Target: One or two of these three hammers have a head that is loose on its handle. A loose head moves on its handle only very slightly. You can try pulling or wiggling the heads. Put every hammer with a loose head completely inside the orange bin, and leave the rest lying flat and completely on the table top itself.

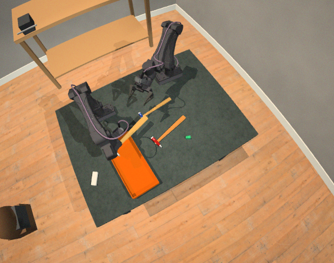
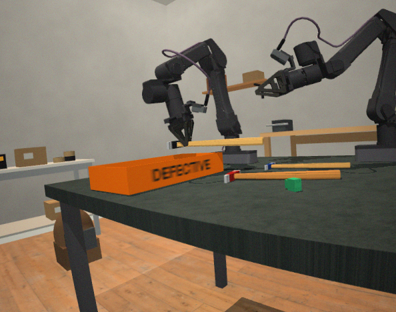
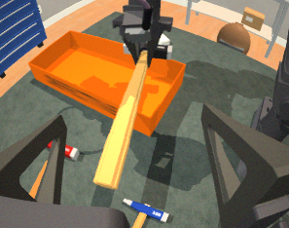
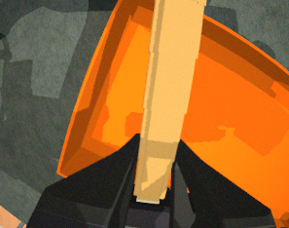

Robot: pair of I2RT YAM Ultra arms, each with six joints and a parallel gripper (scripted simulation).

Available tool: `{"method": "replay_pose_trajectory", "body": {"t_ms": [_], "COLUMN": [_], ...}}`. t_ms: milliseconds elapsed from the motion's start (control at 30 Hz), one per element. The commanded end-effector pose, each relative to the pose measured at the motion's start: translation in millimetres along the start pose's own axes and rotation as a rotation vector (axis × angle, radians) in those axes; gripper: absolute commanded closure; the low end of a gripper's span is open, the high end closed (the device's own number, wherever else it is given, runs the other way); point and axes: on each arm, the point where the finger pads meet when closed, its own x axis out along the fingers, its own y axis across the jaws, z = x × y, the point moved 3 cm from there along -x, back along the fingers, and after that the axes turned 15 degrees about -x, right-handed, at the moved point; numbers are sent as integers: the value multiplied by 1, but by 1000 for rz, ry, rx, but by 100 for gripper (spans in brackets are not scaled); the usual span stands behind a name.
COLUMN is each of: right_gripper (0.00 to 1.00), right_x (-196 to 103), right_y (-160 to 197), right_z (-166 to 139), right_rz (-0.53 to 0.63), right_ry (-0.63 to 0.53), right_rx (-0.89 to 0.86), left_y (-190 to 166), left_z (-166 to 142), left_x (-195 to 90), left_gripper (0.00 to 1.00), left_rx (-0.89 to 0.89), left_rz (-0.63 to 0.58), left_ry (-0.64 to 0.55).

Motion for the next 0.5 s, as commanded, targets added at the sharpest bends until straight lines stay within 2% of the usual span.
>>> {"method": "replay_pose_trajectory", "body": {"t_ms": [0,167,467], "right_gripper": [85,85,85], "right_x": [-16,-16,-16], "right_y": [-13,-19,-25], "right_z": [0,4,9], "right_rz": [-64,-118,-213], "right_ry": [51,109,150], "right_rx": [78,343,673], "left_y": [-2,-2,-2], "left_z": [6,6,6], "left_x": [2,2,2], "left_gripper": [0,0,0], "left_rx": [-3,-3,-3], "left_rz": [-1,-1,-1], "left_ry": [-24,-24,-24]}}
